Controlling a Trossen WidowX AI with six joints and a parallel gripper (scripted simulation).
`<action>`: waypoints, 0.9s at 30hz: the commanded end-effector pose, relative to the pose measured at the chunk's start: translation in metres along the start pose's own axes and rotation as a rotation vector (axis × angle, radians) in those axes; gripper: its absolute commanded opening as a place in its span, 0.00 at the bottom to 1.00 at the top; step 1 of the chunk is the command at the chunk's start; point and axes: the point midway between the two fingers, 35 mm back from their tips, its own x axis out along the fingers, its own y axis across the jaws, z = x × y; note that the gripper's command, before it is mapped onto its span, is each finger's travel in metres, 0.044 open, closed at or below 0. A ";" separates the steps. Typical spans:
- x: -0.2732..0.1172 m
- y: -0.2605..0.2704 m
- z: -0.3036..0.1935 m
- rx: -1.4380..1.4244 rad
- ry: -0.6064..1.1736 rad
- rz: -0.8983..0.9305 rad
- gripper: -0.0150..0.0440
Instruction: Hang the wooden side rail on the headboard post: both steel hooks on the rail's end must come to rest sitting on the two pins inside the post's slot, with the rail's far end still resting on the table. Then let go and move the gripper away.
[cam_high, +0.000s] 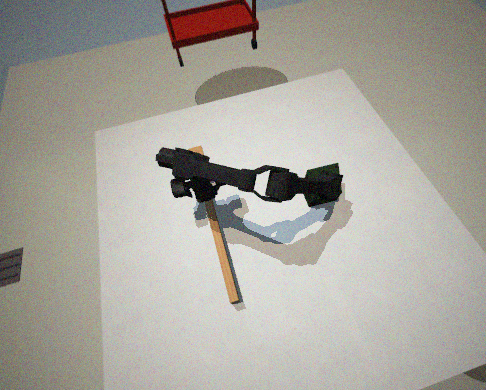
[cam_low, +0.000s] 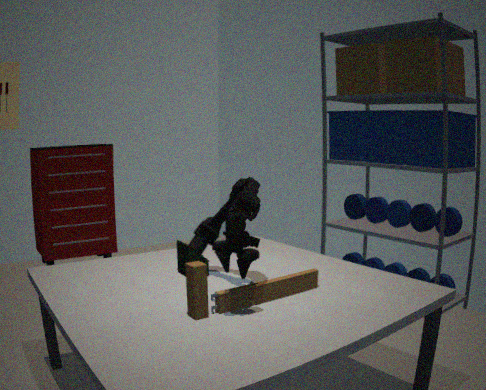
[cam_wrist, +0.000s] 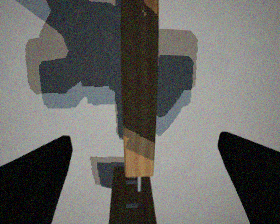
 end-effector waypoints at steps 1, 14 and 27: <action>0.016 0.001 0.003 0.003 -0.009 0.009 1.00; 0.035 0.001 0.003 0.003 -0.010 0.009 1.00; 0.057 0.000 0.003 0.003 -0.010 0.008 1.00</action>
